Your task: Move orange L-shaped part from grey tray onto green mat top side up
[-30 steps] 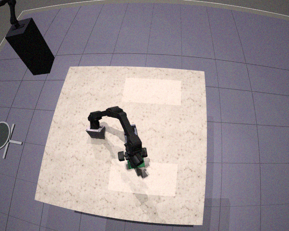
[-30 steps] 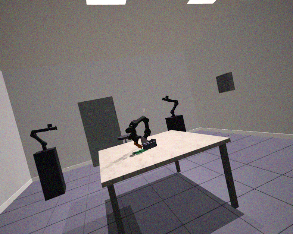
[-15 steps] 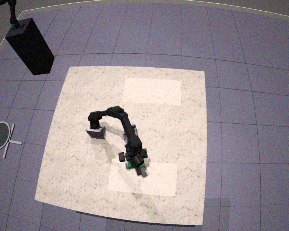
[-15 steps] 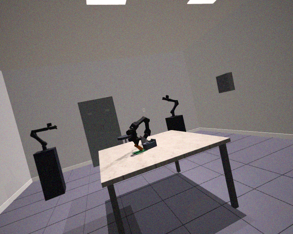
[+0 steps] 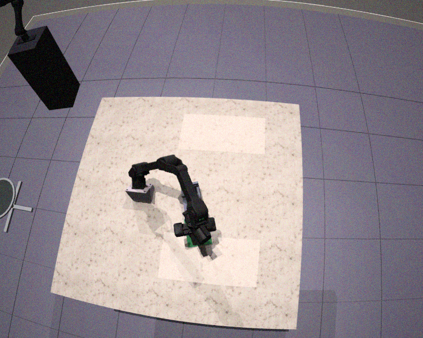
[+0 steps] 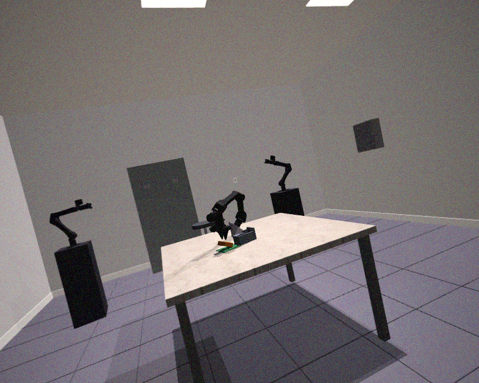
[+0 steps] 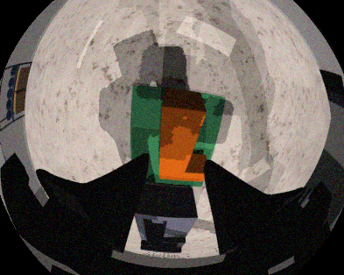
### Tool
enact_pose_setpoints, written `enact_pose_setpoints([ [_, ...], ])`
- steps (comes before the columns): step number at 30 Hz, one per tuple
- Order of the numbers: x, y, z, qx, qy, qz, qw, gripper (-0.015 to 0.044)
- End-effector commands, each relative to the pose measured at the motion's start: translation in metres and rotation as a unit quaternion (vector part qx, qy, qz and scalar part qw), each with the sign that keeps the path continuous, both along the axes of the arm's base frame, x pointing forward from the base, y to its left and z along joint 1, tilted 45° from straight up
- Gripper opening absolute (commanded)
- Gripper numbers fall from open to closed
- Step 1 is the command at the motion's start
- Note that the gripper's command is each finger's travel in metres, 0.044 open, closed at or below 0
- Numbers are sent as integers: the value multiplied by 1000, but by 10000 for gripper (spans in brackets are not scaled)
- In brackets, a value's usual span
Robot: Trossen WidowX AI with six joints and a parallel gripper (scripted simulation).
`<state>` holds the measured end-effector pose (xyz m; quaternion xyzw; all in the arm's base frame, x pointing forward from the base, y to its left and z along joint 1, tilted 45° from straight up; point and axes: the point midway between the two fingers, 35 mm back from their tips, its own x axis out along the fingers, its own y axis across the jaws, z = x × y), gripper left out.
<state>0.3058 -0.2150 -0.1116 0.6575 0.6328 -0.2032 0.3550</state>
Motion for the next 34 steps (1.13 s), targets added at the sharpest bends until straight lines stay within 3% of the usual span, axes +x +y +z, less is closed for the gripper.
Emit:
enact_pose_setpoints([
  [1, 0, -9, 7, -1, 2, -4, 1000, 315],
  [5, -3, -35, 32, 0, 10, -19, 1000, 400],
  [10, -11, -61, 62, 2, 18, -36, 999, 400],
  [34, -9, -58, 58, -1, 13, -37, 999, 400],
])
